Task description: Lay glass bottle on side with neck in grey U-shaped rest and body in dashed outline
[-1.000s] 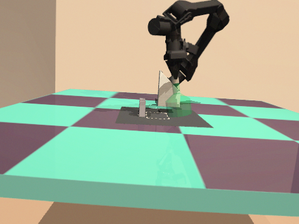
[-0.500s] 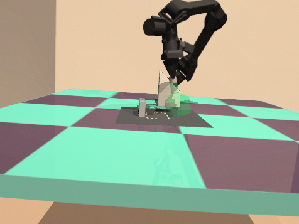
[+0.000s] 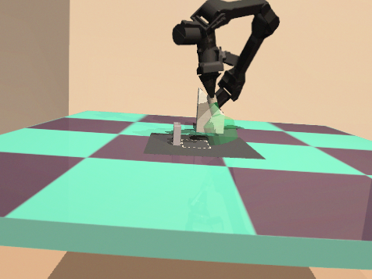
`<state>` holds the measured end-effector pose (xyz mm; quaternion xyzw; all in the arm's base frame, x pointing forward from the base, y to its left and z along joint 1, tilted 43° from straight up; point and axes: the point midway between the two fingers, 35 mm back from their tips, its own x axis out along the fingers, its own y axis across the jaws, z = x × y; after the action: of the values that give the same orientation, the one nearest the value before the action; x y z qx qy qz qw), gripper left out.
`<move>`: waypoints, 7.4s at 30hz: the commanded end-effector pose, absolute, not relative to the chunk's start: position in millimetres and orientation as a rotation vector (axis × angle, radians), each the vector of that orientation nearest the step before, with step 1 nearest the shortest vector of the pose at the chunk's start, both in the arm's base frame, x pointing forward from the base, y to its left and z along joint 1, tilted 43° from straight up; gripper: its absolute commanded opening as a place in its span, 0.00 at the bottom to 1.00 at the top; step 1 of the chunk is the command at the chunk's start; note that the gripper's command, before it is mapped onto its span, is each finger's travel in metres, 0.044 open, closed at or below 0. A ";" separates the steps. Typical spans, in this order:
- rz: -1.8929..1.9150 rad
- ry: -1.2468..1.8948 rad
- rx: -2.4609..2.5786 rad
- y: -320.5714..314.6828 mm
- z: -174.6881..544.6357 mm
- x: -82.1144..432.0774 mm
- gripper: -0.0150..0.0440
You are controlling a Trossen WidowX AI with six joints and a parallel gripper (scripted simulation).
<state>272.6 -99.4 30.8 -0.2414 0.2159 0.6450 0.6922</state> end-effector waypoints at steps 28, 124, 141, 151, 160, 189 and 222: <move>1.439 0.464 -0.507 -120.9 6.2 273.7 0.45; 1.399 0.446 -0.445 -148.6 -87.3 277.0 0.45; 1.398 0.446 -0.458 -147.5 -97.5 277.7 0.45; 1.398 0.445 -0.467 -146.5 -103.4 278.1 0.45; 1.399 0.445 -0.476 -145.4 -108.7 278.5 0.45; 1.398 0.445 -0.506 -141.5 -117.6 279.1 0.45; 1.388 0.447 -0.541 -137.5 -120.7 279.0 0.45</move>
<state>279.4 -141.5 -122.8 -0.2472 0.2021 0.6248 0.7125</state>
